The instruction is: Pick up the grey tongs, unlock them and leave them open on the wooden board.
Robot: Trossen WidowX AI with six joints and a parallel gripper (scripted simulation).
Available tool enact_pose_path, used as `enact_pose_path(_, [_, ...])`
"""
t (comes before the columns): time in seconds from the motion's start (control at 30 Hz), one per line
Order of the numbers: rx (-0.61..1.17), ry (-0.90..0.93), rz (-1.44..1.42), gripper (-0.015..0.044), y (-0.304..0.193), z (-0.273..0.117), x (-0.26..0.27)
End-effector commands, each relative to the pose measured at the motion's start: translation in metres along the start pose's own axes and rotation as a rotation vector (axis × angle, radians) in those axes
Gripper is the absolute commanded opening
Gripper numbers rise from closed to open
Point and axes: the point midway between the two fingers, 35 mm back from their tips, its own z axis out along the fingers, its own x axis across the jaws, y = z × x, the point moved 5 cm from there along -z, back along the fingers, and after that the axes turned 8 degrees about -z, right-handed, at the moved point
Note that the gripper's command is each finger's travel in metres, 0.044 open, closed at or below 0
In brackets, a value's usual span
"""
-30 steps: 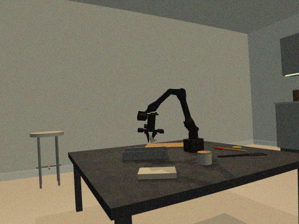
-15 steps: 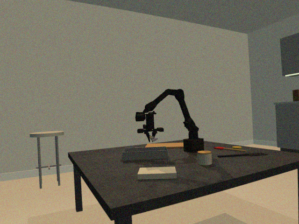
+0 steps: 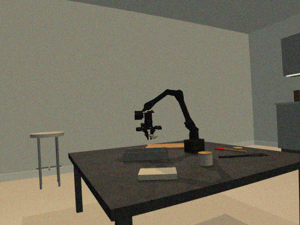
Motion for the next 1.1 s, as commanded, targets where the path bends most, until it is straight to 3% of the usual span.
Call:
enact_pose_path(0.0, [0.002, 0.008, -0.051, -0.0150, 0.025, -0.009, -0.005])
enact_pose_path(0.63, [-0.003, 0.008, -0.259, -0.0150, 0.125, -0.043, -0.061])
enact_pose_path(1.07, [-0.006, 0.006, -0.322, -0.0150, 0.152, -0.046, -0.085])
